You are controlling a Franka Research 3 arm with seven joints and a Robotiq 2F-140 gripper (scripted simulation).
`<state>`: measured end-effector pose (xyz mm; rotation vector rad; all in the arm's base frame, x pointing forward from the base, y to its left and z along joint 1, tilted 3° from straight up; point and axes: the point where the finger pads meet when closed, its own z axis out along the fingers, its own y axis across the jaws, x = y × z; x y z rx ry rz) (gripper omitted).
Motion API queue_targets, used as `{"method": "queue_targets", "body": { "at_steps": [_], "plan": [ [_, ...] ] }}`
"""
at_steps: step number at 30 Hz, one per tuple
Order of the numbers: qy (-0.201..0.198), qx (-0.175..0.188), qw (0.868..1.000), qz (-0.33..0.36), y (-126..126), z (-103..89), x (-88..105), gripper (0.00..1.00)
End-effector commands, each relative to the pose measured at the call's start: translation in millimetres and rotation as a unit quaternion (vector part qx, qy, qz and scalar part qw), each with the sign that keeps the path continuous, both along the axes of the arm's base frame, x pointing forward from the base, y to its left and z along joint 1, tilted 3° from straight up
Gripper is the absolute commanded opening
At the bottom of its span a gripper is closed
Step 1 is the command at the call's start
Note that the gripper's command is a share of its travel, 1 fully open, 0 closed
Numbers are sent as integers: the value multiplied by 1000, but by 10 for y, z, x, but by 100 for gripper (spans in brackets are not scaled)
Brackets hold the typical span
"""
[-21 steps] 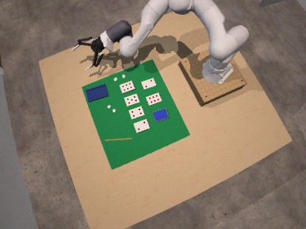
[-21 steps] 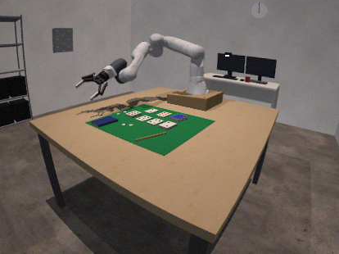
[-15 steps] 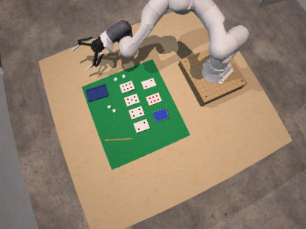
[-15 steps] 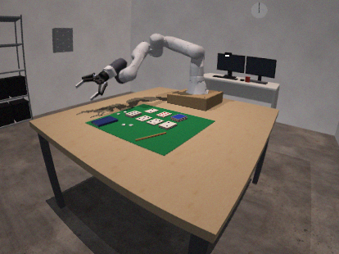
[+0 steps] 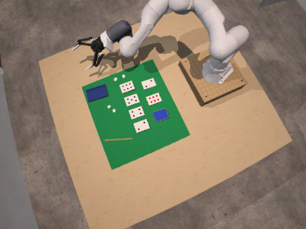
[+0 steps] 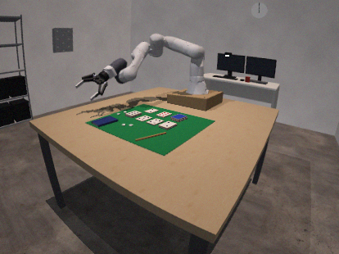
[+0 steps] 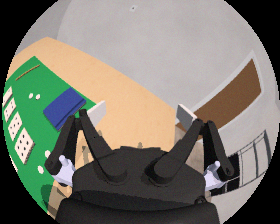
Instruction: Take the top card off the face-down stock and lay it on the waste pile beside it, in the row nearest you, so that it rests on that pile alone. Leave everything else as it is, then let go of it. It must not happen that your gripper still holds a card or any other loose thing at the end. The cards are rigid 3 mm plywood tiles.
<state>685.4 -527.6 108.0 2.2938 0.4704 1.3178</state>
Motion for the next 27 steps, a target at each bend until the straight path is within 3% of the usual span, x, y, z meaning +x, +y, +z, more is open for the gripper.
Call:
{"method": "queue_targets", "body": {
  "at_steps": [1,6,11,13,18,22,27],
  "plan": [
    [5,4,1000,1,33,-19,23,100],
    [41,30,999,4,236,-144,146,100],
    [118,80,990,-3,661,-336,338,100],
    [118,80,990,-3,661,-336,338,100],
    [224,139,963,-54,1257,-345,467,100],
    [274,144,946,-100,1857,23,462,100],
    [305,130,934,-132,2676,850,348,100]
  ]
}}
